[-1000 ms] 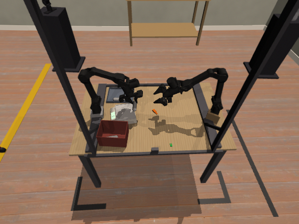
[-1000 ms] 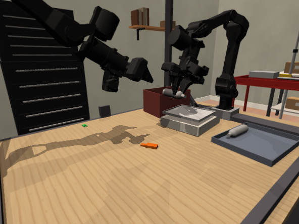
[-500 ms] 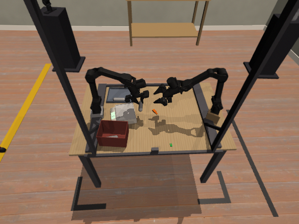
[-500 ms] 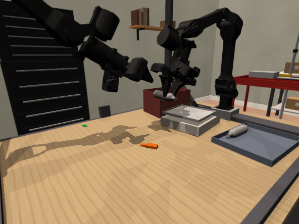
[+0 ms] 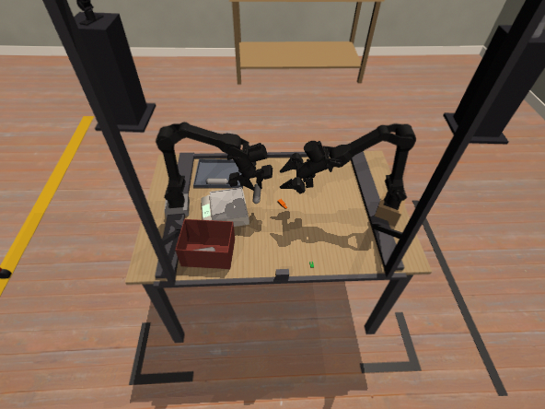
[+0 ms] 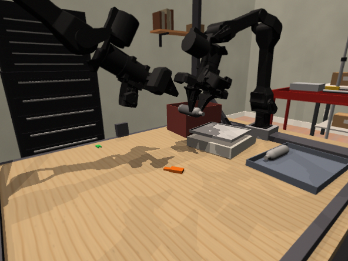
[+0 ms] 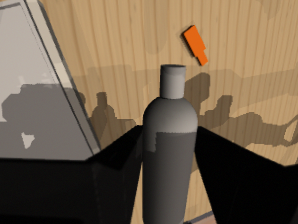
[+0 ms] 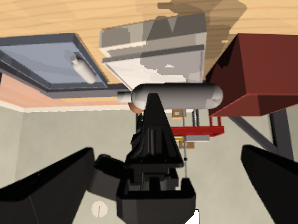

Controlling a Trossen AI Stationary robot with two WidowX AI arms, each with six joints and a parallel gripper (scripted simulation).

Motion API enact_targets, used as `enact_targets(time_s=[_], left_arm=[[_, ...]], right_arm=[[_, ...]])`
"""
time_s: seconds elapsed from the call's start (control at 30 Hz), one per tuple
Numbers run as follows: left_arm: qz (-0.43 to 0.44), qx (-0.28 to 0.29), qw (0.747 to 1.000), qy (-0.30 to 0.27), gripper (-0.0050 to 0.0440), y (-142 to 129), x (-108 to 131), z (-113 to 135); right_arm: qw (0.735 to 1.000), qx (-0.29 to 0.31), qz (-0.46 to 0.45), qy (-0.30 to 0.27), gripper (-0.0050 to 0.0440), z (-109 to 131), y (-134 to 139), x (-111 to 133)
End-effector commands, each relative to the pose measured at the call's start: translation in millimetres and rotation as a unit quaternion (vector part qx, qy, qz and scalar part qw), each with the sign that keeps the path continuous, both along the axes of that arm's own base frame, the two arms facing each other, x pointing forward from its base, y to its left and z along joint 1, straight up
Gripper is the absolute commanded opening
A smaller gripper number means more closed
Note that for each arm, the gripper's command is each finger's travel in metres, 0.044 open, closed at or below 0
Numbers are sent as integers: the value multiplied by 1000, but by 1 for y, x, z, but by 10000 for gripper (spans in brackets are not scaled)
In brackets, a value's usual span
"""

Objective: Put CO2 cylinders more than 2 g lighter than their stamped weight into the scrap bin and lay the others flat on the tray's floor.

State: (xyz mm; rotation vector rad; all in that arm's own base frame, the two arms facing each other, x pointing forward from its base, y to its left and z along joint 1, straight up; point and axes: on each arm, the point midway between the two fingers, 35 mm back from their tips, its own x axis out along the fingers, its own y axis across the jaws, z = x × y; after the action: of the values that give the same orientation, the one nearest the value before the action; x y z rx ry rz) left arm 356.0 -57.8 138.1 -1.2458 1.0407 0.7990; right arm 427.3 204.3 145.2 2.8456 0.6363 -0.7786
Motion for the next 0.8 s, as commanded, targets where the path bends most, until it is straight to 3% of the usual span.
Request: enact_targets(time_s=[0.0, 0.2, 0.3, 0.57, 0.77], left_arm=[[-37, 9, 999, -21, -50, -2, 6, 13], [-192, 70, 979, -26, -50, -2, 6, 11], [-219, 81, 972, -27, -50, -2, 6, 11], [-400, 151, 903, -37, -50, -2, 6, 11], [-515, 196, 833, -43, -50, -2, 6, 11]], right_arm=[[1000, 7, -1, -12, 440, 12, 1, 2], [1000, 7, -1, -12, 440, 12, 1, 2], [1000, 7, -1, -12, 440, 12, 1, 2], [1000, 7, -1, -12, 440, 12, 1, 2], [1000, 7, -1, -12, 440, 12, 1, 2]])
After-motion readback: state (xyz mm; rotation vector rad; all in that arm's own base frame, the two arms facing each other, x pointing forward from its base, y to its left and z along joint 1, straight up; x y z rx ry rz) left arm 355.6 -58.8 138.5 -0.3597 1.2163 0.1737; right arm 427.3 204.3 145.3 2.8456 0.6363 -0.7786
